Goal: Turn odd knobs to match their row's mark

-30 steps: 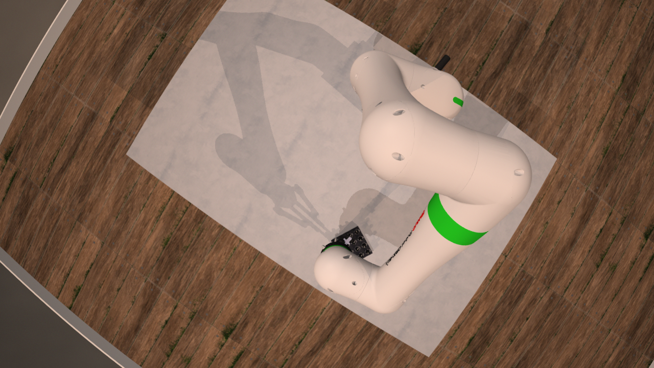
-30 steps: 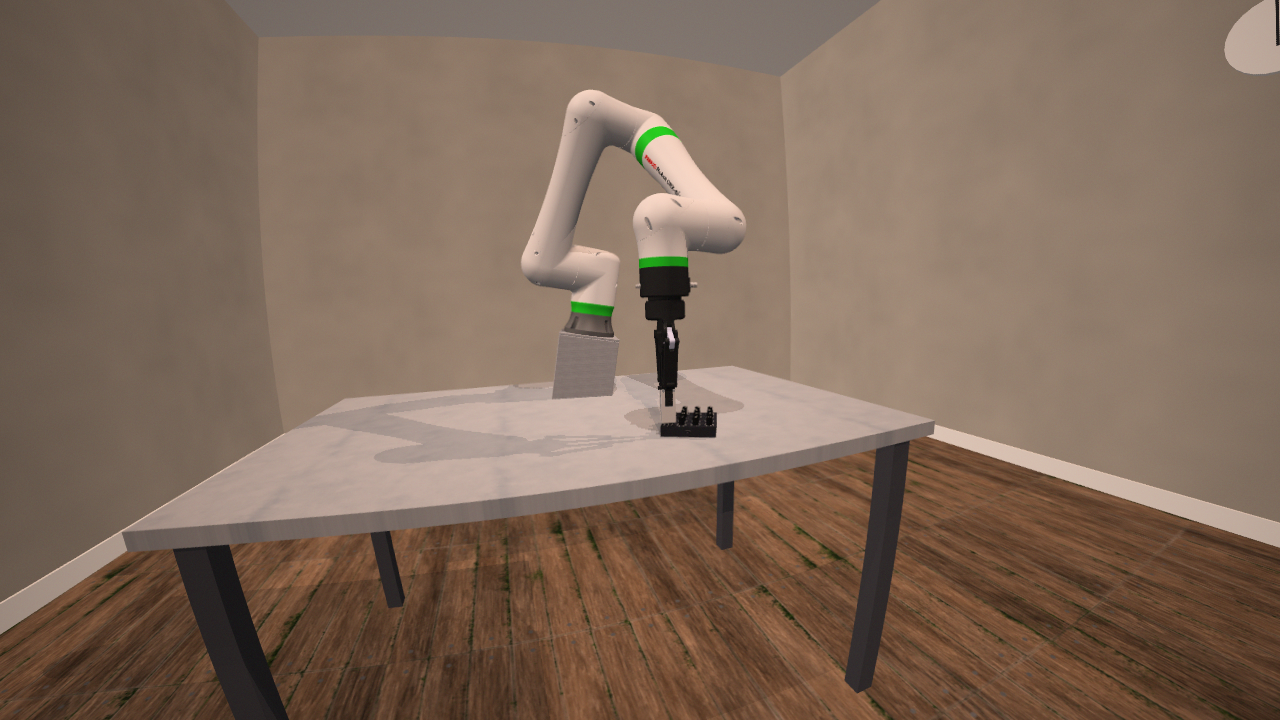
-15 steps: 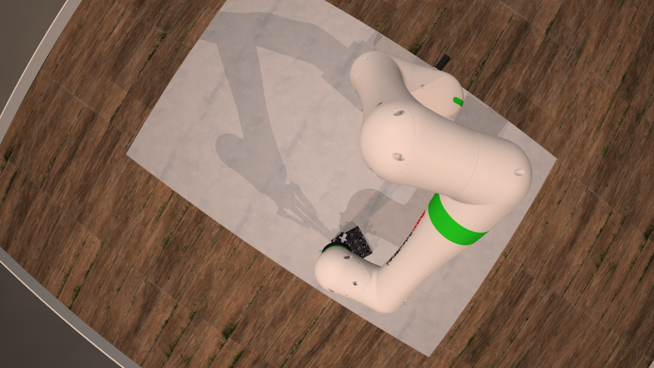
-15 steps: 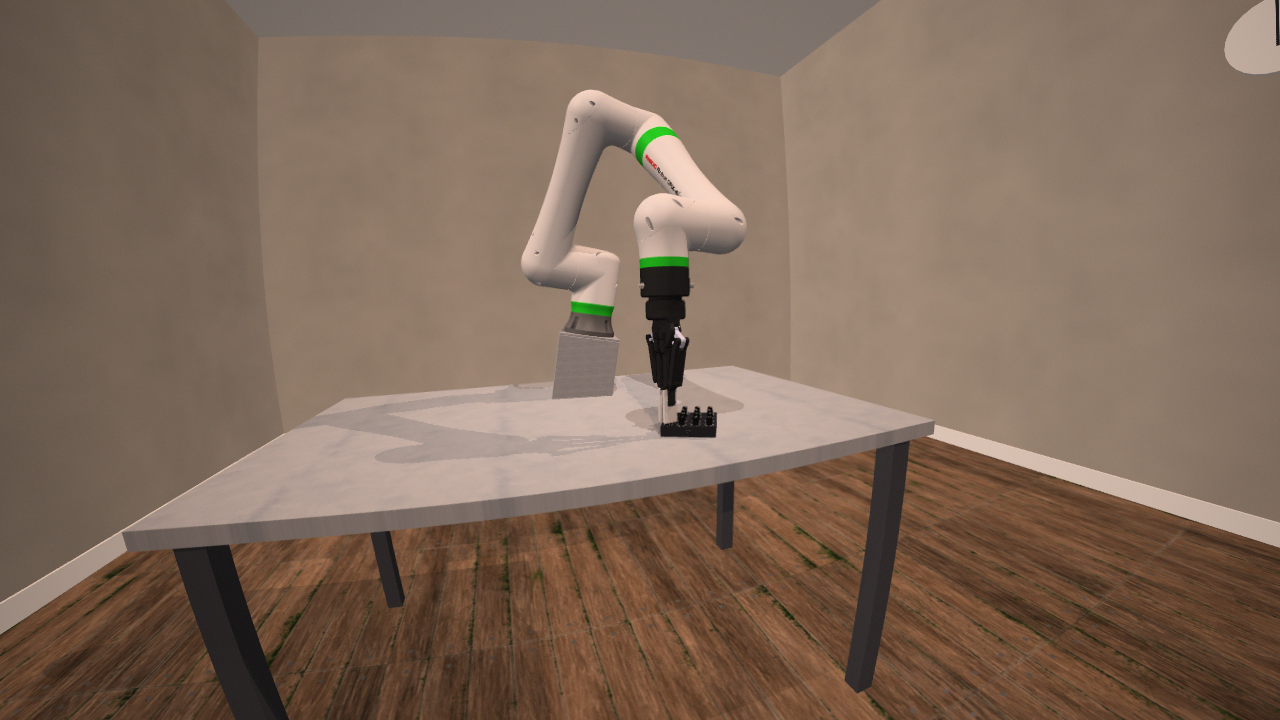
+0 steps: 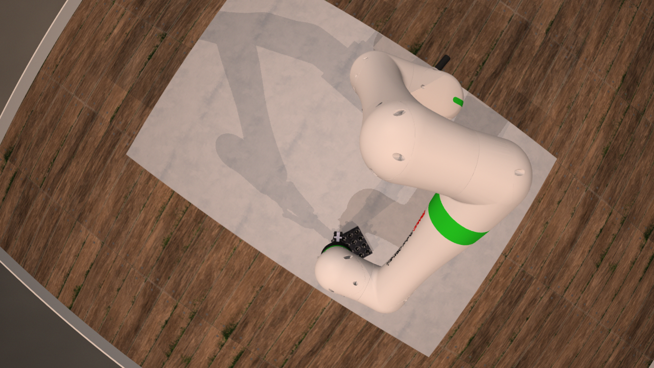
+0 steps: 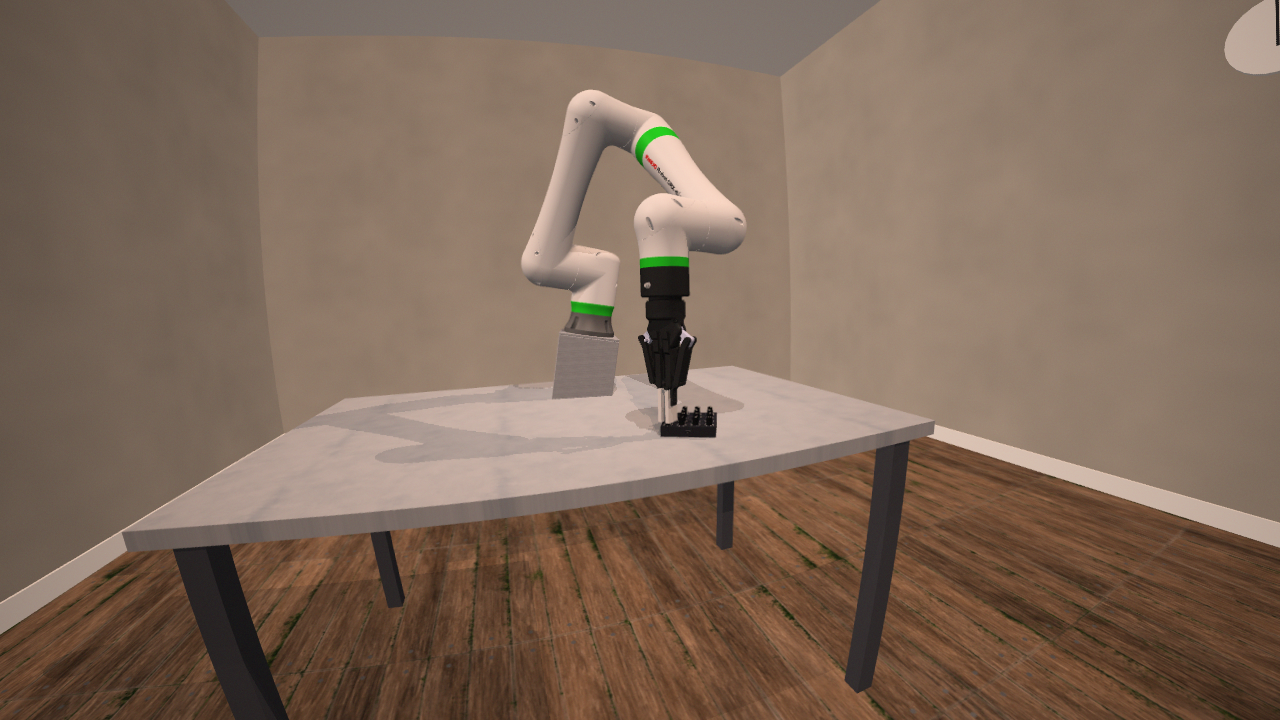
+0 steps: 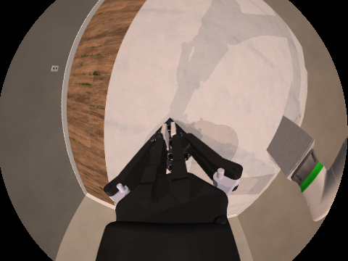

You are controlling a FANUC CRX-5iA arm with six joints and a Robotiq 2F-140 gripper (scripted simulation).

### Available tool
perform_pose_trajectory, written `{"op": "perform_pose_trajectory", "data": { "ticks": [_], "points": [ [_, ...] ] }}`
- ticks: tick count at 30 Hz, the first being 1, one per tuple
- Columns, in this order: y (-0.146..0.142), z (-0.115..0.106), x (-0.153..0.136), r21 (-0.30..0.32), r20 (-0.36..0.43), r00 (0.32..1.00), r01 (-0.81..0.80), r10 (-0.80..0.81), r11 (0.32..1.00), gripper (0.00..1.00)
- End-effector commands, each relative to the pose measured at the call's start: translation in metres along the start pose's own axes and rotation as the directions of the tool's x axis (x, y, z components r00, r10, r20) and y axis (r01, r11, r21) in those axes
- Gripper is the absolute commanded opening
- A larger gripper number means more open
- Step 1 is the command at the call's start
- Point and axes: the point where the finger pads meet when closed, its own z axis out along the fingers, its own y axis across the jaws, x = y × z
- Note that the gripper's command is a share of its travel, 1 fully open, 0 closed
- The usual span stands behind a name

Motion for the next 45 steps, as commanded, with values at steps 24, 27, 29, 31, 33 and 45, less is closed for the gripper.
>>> {"op": "perform_pose_trajectory", "data": {
  "ticks": [24, 27, 29, 31, 33, 45],
  "points": [
    [-0.0001, -0.0001, 0.0002, 0.006, 0.006, 0.882, 0.471, -0.471, 0.882, 0.05],
    [-0.0001, -0.0001, 0.0002, 0.007, 0.006, 0.864, 0.503, -0.503, 0.864, 0.05],
    [-0.0001, -0.0001, 0.0002, 0.007, 0.005, 0.854, 0.521, -0.521, 0.854, 0.05],
    [-0.0001, -0.0001, 0.0002, 0.007, 0.005, 0.844, 0.536, -0.536, 0.844, 0.05],
    [-0.0001, -0.0001, 0.0002, 0.007, 0.005, 0.836, 0.549, -0.549, 0.836, 0.05],
    [-0.0001, -0.0001, 0.0002, 0.007, 0.005, 0.814, 0.581, -0.581, 0.814, 0.05]
  ]
}}
